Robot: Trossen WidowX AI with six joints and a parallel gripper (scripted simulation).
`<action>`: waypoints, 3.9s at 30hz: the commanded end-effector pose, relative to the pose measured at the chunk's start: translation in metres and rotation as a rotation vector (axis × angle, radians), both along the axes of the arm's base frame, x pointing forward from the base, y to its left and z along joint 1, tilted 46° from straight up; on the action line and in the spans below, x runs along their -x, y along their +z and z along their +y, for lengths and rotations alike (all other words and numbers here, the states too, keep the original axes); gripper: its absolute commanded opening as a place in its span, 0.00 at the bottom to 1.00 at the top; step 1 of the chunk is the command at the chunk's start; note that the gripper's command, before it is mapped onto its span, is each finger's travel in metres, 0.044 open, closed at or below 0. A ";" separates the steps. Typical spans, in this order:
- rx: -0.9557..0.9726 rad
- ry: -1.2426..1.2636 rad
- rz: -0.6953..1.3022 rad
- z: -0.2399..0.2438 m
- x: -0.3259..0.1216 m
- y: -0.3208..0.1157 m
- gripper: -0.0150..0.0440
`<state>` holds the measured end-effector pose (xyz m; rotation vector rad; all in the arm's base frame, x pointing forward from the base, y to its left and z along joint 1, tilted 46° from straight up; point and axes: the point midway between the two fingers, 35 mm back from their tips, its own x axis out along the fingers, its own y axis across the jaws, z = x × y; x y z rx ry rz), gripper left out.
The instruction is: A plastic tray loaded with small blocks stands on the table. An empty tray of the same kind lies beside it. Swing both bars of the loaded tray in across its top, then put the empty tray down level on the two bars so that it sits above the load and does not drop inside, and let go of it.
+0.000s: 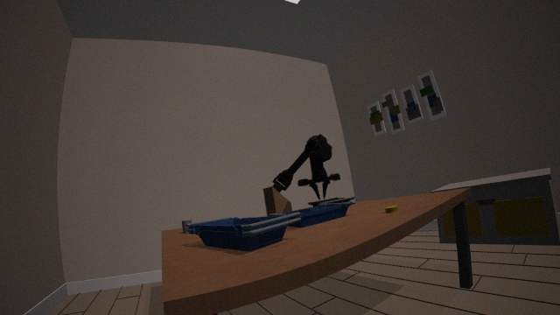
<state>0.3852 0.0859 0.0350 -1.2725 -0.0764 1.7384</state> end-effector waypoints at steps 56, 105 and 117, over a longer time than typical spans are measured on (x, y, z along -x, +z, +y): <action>0.030 -1.673 1.699 -0.109 0.006 -0.177 0.41; 0.033 -1.671 1.713 -0.092 0.012 -0.109 0.41; 0.033 -1.671 1.713 -0.092 0.012 -0.109 0.25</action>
